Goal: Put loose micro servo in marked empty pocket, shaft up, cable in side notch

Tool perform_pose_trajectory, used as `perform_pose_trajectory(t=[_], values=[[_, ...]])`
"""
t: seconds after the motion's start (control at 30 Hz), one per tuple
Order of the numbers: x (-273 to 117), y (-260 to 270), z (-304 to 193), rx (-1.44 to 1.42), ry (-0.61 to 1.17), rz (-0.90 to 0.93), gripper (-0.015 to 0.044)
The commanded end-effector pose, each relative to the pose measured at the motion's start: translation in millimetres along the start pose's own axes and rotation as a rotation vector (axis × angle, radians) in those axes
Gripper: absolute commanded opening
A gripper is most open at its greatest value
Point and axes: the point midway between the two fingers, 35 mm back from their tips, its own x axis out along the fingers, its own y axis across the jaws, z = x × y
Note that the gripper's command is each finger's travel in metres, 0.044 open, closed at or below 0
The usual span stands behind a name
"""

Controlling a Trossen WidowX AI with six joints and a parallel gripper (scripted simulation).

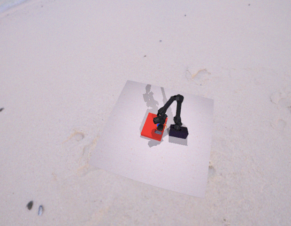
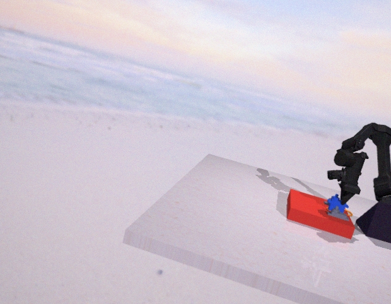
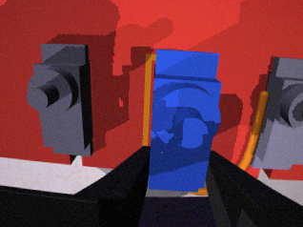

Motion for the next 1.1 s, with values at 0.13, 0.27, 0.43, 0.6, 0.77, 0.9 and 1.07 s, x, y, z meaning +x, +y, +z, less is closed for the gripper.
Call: perform_pose_trajectory(t=[0.13,0.27,0.43,0.6,0.77,0.9,1.07], values=[[7.0,-0.8,0.7,-0.005,-0.006,-0.007,0.0],[11.0,-0.8,0.8,-0.005,-0.006,-0.007,0.0],[15.0,-0.9,0.8,-0.005,-0.006,-0.007,0.0],[19.1,-1.0,0.8,-0.005,-0.006,-0.007,0.0],[23.8,-1.0,0.8,-0.004,-0.006,-0.007,0.0],[27.0,-1.1,0.8,-0.004,-0.006,-0.008,0.0],[31.2,-1.2,0.9,-0.004,-0.006,-0.008,0.0]])
